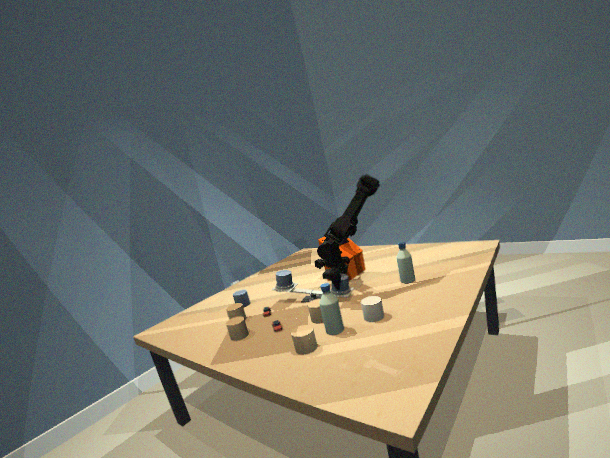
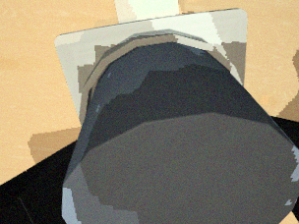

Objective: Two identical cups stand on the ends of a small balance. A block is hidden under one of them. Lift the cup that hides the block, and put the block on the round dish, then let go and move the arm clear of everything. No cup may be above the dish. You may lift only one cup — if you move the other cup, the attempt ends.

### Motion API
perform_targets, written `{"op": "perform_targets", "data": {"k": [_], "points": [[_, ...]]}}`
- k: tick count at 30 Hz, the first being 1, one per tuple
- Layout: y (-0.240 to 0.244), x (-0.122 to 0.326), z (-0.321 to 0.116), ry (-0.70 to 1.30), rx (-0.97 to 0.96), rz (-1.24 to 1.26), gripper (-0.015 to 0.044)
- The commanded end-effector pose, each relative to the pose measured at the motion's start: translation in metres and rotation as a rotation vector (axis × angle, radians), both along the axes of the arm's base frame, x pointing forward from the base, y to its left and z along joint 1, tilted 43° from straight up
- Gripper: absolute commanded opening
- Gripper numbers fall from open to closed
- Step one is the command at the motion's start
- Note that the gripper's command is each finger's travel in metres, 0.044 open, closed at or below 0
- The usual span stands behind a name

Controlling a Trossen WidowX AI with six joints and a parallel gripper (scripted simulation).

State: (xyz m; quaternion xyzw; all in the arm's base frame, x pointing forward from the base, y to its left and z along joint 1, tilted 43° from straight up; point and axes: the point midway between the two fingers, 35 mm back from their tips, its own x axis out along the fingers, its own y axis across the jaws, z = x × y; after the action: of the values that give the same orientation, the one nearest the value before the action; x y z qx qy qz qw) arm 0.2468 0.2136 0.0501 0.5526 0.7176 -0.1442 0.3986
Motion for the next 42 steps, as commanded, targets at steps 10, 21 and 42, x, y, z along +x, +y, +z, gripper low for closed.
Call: {"op": "perform_targets", "data": {"k": [10,21,42], "points": [[-0.012,0.007,0.012,-0.010,-0.006,-0.004,0.0000],[-0.022,0.010,0.022,-0.011,-0.010,-0.004,0.0000],[-0.040,0.013,0.040,-0.011,-0.013,-0.003,0.0000]]}}
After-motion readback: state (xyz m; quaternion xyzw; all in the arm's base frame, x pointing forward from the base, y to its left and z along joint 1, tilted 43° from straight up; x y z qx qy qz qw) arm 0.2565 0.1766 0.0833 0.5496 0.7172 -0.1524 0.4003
